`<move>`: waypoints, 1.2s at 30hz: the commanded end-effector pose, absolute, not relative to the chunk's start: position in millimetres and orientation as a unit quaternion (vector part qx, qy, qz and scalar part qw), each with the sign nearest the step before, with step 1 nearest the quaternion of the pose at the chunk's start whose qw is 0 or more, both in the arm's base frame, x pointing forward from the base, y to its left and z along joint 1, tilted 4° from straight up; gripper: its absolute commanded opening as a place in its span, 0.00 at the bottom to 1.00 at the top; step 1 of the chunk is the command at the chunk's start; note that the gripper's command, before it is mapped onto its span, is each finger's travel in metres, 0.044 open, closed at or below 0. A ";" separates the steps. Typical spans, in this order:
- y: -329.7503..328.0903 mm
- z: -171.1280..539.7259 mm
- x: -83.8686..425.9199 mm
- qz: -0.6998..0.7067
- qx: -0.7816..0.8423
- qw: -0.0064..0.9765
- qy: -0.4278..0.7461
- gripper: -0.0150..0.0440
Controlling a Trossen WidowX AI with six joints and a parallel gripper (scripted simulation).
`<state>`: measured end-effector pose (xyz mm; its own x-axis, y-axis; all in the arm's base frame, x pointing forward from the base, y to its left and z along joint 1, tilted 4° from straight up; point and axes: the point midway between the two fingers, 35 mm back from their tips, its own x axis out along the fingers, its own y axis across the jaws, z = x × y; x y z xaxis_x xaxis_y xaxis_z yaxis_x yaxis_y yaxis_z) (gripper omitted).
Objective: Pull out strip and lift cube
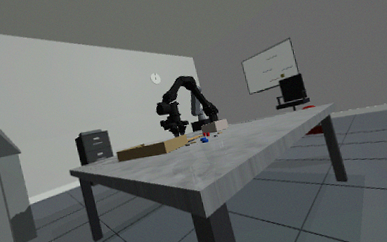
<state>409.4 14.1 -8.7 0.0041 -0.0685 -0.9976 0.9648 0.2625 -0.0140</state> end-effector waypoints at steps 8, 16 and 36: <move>13.6 -24.3 407.8 -0.447 0.411 0.576 0.547 0.68; 13.6 -24.3 407.8 -0.447 0.411 0.576 0.547 0.68; 13.6 -24.3 407.8 -0.447 0.411 0.576 0.547 0.68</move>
